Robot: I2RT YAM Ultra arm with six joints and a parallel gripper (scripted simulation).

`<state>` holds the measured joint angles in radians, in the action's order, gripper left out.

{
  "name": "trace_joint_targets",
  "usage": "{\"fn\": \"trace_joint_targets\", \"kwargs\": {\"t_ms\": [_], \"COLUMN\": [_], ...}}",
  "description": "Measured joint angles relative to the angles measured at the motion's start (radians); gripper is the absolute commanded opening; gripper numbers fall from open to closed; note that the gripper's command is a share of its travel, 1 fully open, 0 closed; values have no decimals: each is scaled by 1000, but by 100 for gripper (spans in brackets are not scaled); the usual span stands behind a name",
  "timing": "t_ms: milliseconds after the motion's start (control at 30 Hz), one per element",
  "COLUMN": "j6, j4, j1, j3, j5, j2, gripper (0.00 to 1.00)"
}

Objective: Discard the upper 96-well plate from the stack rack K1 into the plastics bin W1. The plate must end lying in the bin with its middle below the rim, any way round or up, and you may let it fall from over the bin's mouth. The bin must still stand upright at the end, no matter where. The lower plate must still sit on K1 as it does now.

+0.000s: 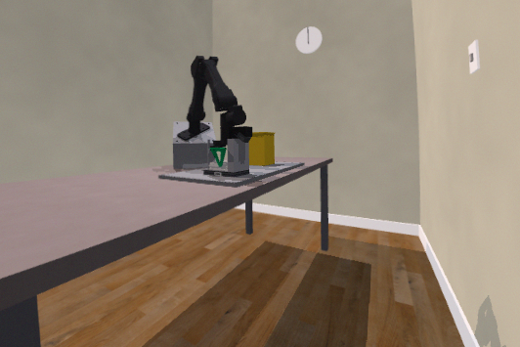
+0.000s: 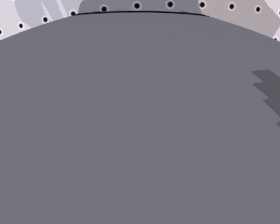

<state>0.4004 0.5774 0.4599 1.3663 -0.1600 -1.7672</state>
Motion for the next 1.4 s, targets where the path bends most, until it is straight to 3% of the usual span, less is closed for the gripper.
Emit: {"fn": "trace_joint_targets", "kwargs": {"t_ms": [533,1400], "j6": [-4,-19], "j4": [11,122], "j1": [-3,-20], "j3": [0,21], "j5": [-2,-11], "j2": [8,92], "gripper": [0,0]}}
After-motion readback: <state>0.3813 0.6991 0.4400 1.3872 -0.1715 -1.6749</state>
